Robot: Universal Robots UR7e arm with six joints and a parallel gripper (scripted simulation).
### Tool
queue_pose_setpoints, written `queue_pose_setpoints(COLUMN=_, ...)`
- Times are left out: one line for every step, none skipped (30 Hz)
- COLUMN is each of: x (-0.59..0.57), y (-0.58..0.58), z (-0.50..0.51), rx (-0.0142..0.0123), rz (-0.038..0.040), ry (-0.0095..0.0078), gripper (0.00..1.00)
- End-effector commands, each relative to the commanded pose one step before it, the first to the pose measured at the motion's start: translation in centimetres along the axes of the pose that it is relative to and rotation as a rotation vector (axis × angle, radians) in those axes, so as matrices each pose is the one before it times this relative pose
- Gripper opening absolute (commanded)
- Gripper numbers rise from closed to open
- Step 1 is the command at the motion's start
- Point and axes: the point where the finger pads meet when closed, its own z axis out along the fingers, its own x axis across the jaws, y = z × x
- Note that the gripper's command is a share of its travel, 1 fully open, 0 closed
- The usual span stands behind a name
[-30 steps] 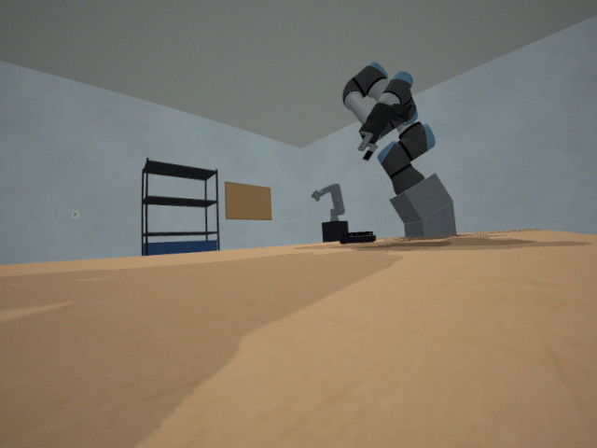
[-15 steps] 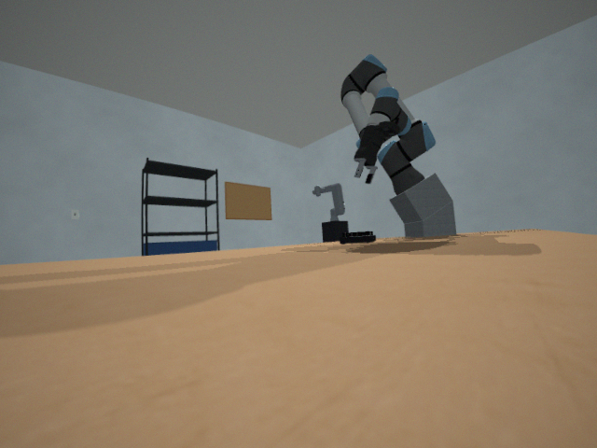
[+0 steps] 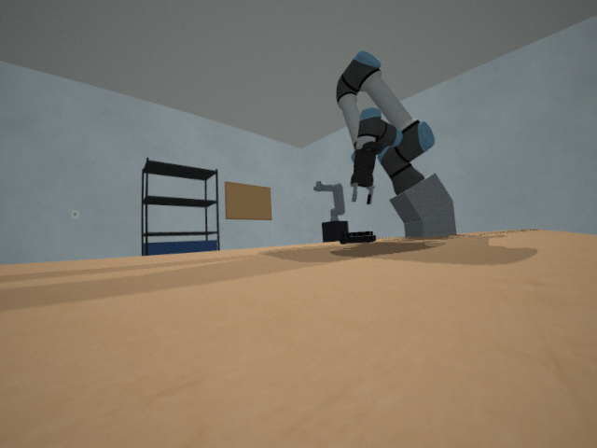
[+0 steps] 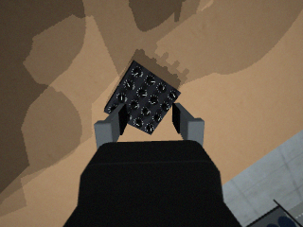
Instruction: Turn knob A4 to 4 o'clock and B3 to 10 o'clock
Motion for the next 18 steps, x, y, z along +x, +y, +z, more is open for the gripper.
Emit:
queue_pose_setpoints(x=-0.243, y=0.58, z=2.282, rx=0.03088, rz=0.14151, ry=-0.05881, gripper=1.0)
queue_pose_setpoints(x=-0.015, y=0.172, z=0.415, rx=0.00413, rz=0.03057, ry=-0.01212, gripper=1.0)
queue_pose_setpoints(x=-0.003, y=0.176, z=0.406, rx=0.00405, rz=0.03065, ry=-0.01198, gripper=1.0)
queue_pose_setpoints(x=0.0, y=0.0, z=0.0, rx=0.0, rz=0.0, ry=0.0, gripper=1.0)
queue_pose_setpoints(x=0.0, y=0.0, z=0.0, rx=0.0, rz=0.0, ry=0.0, gripper=1.0)
queue_pose_setpoints(x=0.013, y=0.249, z=0.548, rx=0.00551, rz=0.04273, ry=-0.01642, gripper=1.0)
queue_pose_setpoints(x=0.034, y=0.242, z=0.505, rx=0.00514, rz=0.04081, ry=-0.01539, gripper=1.0)
queue_pose_setpoints(x=0.052, y=0.231, z=0.461, rx=0.00477, rz=0.03868, ry=-0.01433, gripper=1.0)
queue_pose_setpoints(x=0.053, y=0.175, z=0.338, rx=0.00355, rz=0.02922, ry=-0.01066, gripper=1.0)
queue_pose_setpoints(x=0.064, y=0.18, z=0.337, rx=0.00361, rz=0.03003, ry=-0.01081, gripper=1.0)
queue_pose_setpoints(x=0.078, y=0.187, z=0.341, rx=0.00373, rz=0.03129, ry=-0.01112, gripper=1.0)
queue_pose_setpoints(x=0.084, y=0.174, z=0.311, rx=0.00347, rz=0.02937, ry=-0.0103, gripper=1.0)
queue_pose_setpoints(x=0.084, y=0.156, z=0.273, rx=0.00312, rz=0.02653, ry=-0.00919, gripper=1.0)
queue_pose_setpoints(x=0.082, y=0.138, z=0.237, rx=0.00277, rz=0.02364, ry=-0.00811, gripper=1.0)
queue_pose_setpoints(x=0.077, y=0.119, z=0.203, rx=0.00242, rz=0.02072, ry=-0.00704, gripper=1.0)
queue_pose_setpoints(x=0.07, y=0.102, z=0.171, rx=0.00208, rz=0.01783, ry=-0.00601, gripper=1.0)
queue_pose_setpoints(x=0.062, y=0.085, z=0.141, rx=0.00175, rz=0.015, ry=-0.00502, gripper=1.0)
queue_pose_setpoints(x=0.053, y=0.069, z=0.114, rx=0.00143, rz=0.01227, ry=-0.00409, gripper=1.0)
